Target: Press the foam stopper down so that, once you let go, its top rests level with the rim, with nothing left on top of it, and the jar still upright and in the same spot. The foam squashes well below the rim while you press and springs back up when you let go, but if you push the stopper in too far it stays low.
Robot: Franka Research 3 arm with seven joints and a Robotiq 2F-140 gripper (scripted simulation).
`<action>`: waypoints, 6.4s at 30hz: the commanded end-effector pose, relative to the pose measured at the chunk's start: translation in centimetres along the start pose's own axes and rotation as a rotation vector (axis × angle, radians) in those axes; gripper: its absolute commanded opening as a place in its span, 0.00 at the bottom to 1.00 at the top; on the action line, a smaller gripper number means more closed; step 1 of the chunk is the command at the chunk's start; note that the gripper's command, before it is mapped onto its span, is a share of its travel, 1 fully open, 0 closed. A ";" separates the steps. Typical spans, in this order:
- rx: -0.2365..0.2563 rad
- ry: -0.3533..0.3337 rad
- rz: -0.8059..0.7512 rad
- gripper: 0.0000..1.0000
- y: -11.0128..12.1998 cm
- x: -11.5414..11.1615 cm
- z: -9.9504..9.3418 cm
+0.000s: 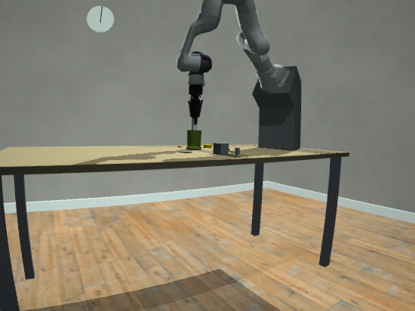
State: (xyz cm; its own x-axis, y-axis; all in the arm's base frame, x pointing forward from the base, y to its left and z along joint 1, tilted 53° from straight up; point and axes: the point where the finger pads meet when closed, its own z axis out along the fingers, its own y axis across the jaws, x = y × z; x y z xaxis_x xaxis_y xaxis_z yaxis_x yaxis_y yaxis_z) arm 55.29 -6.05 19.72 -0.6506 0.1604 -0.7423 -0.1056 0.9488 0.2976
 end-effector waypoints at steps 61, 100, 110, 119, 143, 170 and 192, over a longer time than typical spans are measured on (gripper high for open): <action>-0.006 0.004 -0.006 0.00 -0.1 -0.1 -4.9; -0.006 0.004 -0.006 0.00 -0.1 -0.1 -1.3; -0.006 0.004 -0.006 0.00 -0.1 -0.1 -1.2; -0.006 0.004 -0.006 0.00 -0.1 -0.1 -1.1; -0.006 0.004 -0.006 0.00 0.1 0.1 -0.2; -0.006 0.004 -0.006 0.00 0.4 0.2 1.1; -0.006 0.004 -0.006 0.00 0.5 0.2 1.3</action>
State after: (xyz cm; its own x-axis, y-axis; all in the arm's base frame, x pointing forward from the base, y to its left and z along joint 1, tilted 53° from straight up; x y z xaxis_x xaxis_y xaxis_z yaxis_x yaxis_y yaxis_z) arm 56.01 -5.79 19.12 -0.6501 0.1631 -0.7422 -0.1019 0.9492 0.2978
